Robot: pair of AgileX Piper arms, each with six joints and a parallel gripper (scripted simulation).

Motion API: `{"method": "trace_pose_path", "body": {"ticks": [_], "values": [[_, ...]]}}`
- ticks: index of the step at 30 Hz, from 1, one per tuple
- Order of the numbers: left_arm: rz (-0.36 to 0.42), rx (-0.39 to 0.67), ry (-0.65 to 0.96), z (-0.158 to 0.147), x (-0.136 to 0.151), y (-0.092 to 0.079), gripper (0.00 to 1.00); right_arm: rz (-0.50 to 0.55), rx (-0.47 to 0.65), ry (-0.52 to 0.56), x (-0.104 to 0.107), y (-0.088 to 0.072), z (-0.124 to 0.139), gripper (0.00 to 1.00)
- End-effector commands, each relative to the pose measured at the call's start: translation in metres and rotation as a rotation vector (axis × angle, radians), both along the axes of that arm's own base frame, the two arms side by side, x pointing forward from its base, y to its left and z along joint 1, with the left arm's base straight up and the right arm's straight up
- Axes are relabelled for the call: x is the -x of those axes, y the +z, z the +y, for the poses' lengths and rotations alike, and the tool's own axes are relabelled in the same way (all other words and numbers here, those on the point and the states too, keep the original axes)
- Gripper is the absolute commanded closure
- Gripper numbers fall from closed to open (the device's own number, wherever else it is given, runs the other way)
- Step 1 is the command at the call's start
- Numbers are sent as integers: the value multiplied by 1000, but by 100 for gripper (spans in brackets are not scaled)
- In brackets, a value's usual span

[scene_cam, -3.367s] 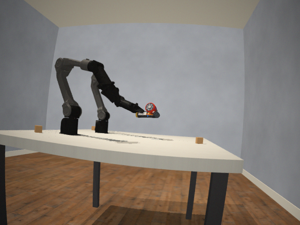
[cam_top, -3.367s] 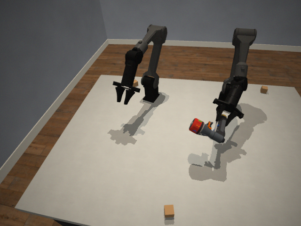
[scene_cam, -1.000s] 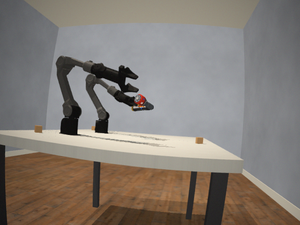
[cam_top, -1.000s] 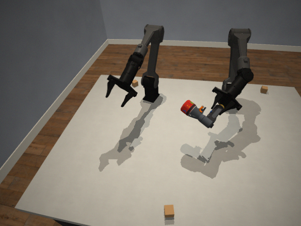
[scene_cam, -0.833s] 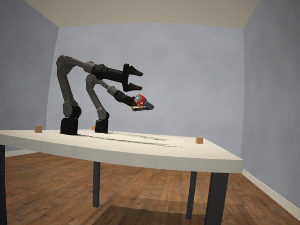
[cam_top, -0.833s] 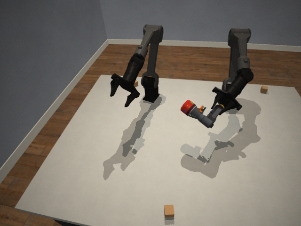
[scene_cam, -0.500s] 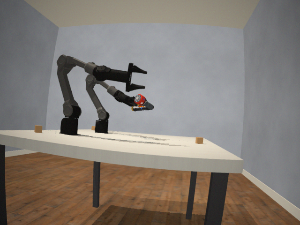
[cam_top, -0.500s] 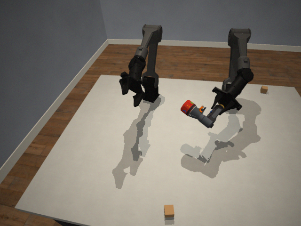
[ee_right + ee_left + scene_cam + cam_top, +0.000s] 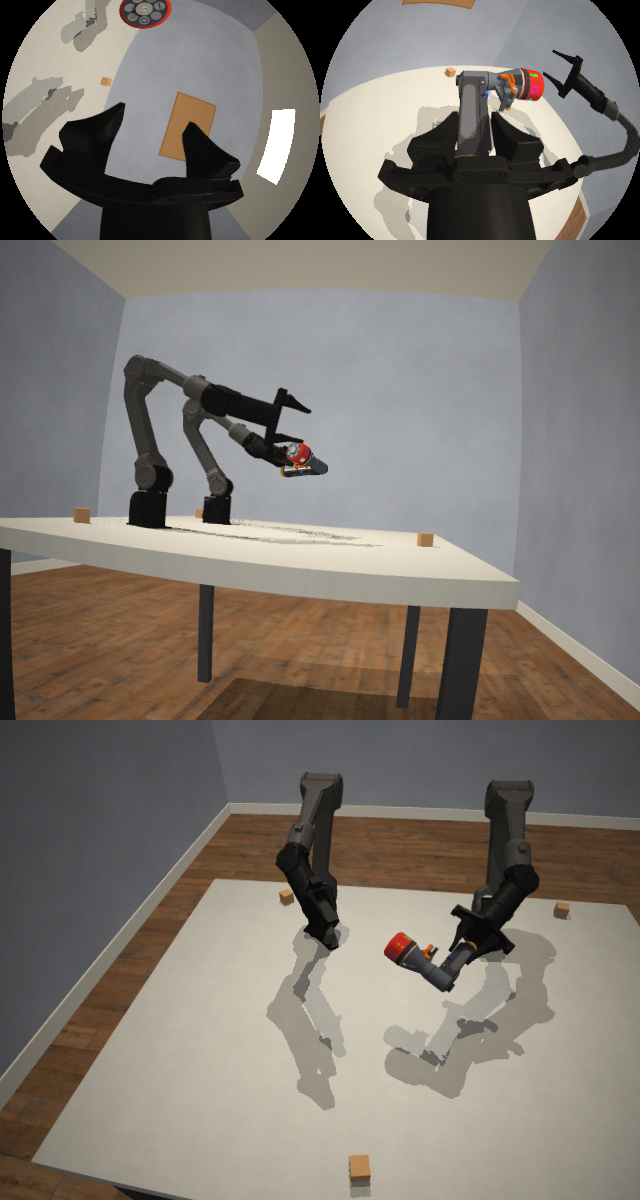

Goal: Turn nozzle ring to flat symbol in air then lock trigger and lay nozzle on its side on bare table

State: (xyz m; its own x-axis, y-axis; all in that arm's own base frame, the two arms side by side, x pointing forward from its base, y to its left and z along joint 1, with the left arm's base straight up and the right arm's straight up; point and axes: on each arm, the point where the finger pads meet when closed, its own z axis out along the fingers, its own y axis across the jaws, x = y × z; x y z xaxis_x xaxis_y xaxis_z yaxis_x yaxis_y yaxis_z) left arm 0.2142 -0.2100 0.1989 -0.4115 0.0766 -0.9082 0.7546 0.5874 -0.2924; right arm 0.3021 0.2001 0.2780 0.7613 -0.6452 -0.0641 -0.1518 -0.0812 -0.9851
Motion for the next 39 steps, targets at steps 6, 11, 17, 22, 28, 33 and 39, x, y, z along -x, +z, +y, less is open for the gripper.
{"method": "trace_pose_path", "body": {"ticks": [6, 11, 17, 22, 28, 33, 39], "values": [[-3, 9, -1, -1, 0, 3, 52, -51, 109, 261, 41, -18, 31, 0], [-3, 9, -1, -1, 0, 3, 52, -84, 169, 434, 73, -31, 45, 0], [-3, 9, -1, -1, 0, 3, 52, -96, 194, 513, 88, -37, 49, 0], [-3, 9, -1, -1, 0, 3, 52, -101, 193, 513, 87, -37, 52, 0], [-3, 9, -1, -1, 0, 3, 52, -102, 192, 509, 84, -39, 61, 0], [-3, 9, -1, -1, 0, 3, 52, -102, 192, 508, 83, -40, 65, 0], [-3, 9, -1, -1, 0, 3, 52, -103, 191, 504, 80, -43, 74, 0]]}}
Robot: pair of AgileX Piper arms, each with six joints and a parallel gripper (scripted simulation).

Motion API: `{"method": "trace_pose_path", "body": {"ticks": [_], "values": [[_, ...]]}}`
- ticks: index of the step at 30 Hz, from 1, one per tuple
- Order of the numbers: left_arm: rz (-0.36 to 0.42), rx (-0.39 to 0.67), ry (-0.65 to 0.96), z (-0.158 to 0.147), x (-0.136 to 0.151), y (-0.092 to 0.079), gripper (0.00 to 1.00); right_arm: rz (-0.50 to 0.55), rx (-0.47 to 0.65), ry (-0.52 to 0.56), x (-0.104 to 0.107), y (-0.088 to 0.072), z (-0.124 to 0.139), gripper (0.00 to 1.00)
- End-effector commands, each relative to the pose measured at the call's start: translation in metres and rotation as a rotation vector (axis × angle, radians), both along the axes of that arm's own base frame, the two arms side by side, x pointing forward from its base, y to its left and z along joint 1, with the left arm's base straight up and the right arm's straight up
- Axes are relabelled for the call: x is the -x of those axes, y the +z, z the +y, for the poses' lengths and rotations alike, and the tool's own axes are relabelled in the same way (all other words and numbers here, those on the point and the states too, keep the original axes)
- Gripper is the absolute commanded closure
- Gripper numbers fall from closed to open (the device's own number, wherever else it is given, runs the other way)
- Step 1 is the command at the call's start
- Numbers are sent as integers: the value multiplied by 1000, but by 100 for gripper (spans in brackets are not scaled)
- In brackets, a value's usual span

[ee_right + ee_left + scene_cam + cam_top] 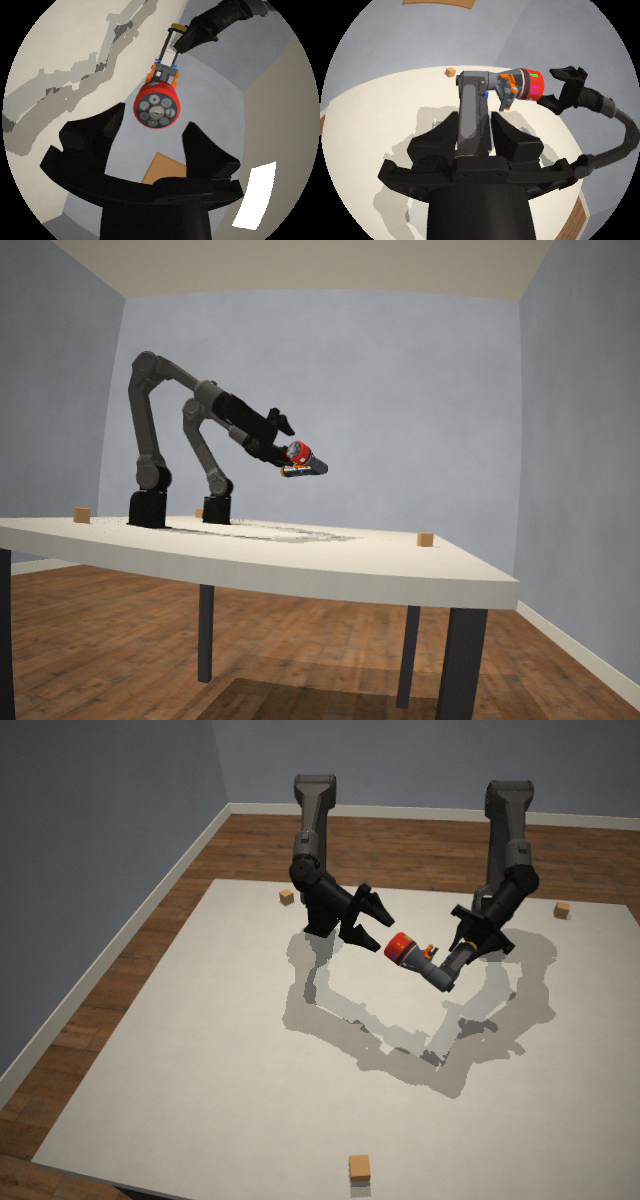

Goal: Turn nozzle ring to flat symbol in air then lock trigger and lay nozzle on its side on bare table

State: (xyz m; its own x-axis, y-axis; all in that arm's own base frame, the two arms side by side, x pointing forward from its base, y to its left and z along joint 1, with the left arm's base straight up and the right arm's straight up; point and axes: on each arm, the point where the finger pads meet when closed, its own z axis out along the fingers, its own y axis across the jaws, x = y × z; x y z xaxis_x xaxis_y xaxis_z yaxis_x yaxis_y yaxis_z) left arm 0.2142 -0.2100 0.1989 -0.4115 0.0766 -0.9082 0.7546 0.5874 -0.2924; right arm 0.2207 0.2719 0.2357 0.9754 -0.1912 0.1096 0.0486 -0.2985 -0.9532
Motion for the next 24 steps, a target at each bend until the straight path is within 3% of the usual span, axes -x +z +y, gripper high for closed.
{"method": "trace_pose_path", "body": {"ticks": [1, 24], "values": [[-3, 9, -1, -1, 0, 3, 52, 0, 0, -1, -2, -1, 4, 0], [-3, 9, -1, -1, 0, 3, 52, -2, -5, -9, -11, -9, 34, 0]]}}
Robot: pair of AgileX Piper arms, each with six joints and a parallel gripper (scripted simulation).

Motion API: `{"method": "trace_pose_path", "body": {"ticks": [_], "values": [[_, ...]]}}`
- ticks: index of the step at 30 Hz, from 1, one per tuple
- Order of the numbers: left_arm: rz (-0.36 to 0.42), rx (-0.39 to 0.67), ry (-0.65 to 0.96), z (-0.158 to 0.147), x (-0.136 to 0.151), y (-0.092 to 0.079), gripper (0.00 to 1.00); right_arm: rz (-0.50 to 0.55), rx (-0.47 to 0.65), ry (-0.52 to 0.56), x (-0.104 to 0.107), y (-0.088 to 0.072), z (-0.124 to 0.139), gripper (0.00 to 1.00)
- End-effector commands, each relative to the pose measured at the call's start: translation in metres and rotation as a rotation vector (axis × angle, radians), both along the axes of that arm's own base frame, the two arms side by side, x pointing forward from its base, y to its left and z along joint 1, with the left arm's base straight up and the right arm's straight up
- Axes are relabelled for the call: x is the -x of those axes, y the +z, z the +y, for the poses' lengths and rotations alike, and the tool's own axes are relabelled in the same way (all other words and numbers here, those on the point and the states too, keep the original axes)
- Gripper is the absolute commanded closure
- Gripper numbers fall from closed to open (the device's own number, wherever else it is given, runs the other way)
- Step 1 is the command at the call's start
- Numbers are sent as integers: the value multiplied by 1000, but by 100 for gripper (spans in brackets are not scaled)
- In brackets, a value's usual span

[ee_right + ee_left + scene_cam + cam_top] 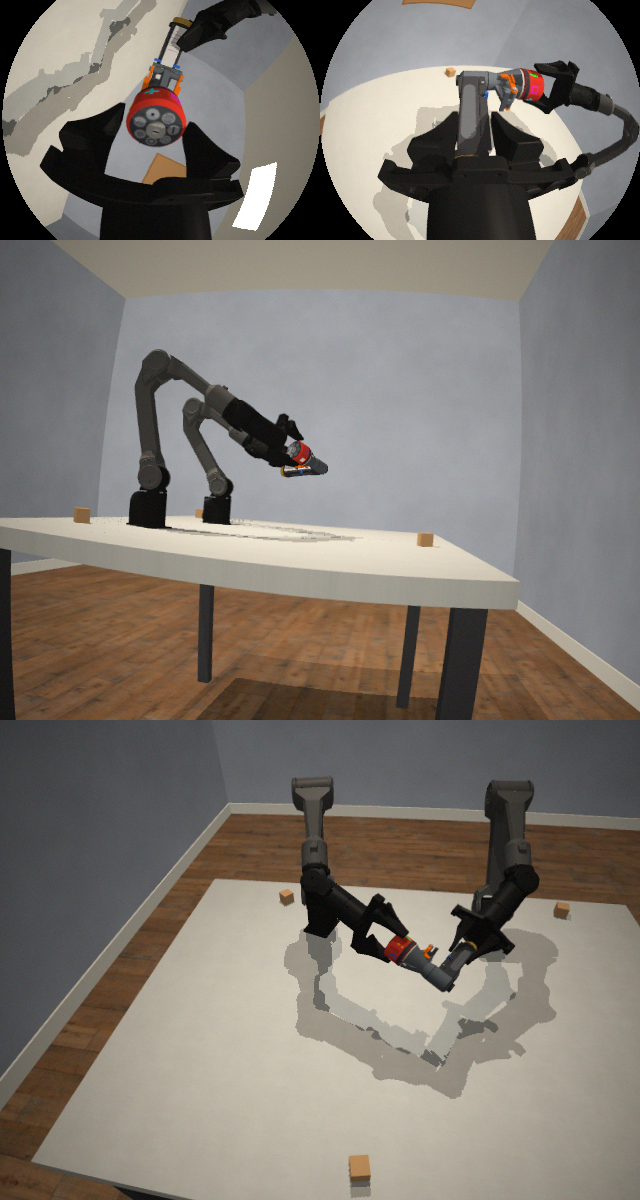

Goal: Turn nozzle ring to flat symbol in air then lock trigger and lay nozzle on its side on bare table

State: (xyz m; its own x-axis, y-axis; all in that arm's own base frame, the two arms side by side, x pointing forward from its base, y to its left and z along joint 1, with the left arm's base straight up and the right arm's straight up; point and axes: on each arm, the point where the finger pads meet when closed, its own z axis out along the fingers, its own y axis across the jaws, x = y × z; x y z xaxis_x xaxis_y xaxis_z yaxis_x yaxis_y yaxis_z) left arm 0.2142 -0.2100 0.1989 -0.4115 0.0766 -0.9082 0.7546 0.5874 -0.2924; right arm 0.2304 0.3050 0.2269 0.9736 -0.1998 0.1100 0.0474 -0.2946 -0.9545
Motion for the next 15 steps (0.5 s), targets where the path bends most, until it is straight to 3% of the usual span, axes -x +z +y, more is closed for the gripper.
{"method": "trace_pose_path", "body": {"ticks": [1, 14, 15], "values": [[-3, 9, -1, -1, 0, 3, 52, 0, 0, 0, -1, 0, 1, 0], [-3, 9, -1, -1, 0, 3, 52, -2, -2, 0, -1, -1, 6, 0], [-3, 9, -1, -1, 0, 3, 52, -1, -2, 1, -1, -1, 7, 100]]}}
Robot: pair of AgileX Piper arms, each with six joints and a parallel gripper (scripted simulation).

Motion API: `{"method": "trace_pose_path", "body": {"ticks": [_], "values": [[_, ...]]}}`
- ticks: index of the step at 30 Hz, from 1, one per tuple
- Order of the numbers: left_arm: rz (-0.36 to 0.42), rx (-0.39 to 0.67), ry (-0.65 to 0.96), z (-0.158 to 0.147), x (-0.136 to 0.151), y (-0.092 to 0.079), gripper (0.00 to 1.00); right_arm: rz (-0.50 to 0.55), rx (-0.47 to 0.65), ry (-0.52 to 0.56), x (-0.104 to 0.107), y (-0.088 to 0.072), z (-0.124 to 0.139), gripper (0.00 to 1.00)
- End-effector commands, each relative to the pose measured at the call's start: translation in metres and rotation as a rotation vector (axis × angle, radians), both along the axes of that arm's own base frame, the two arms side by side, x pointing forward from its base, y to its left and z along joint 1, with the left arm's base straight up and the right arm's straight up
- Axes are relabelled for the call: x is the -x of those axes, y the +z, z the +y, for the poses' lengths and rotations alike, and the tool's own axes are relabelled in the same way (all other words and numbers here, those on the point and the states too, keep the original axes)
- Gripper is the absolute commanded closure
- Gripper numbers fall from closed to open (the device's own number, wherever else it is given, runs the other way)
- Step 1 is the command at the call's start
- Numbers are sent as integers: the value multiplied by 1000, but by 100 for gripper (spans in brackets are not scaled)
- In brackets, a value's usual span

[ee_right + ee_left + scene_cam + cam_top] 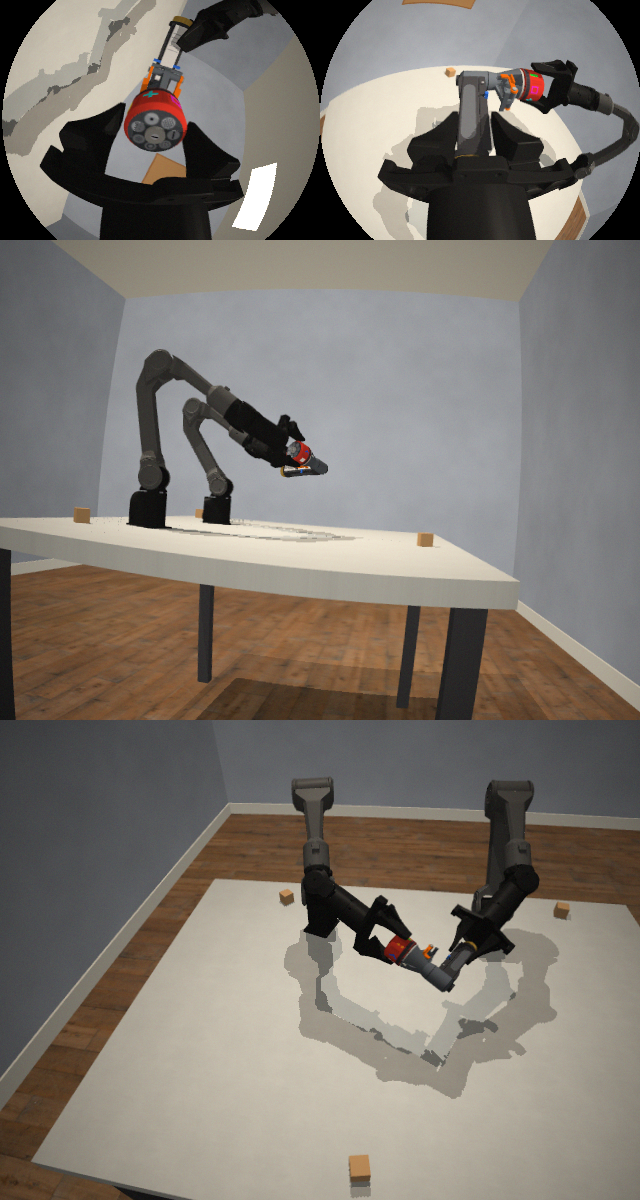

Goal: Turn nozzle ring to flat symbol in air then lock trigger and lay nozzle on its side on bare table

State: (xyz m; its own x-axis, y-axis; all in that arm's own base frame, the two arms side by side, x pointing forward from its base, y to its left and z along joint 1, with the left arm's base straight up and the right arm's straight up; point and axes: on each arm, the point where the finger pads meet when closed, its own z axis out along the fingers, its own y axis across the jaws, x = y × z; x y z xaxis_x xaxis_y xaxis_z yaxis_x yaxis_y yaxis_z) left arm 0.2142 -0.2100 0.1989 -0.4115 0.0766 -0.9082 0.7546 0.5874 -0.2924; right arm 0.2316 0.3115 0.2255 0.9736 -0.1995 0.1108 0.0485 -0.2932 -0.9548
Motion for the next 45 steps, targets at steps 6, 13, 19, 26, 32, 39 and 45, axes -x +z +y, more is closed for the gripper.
{"method": "trace_pose_path", "body": {"ticks": [6, 13, 19, 26, 32, 39, 45], "values": [[-3, 9, -1, -1, 0, 3, 52, 3, 1, 1, 0, -1, 1, 100], [-4, 9, -1, -1, 0, 3, 52, 0, -1, 1, 0, 0, 0, 100], [-4, 9, -1, -1, 0, 3, 52, -2, -1, 1, 1, 1, 0, 100], [-4, 9, -1, -1, 0, 3, 52, 273, -60, -81, -1, -1, 0, 100], [-4, 9, -1, -1, 0, 3, 52, 546, -126, -160, 0, 0, 0, 100], [-4, 9, -1, -1, 0, 3, 52, 786, -184, -228, 0, 0, 0, 100], [-4, 9, -1, -1, 0, 3, 52, 1078, -250, -310, 0, -3, 0, 100]]}}
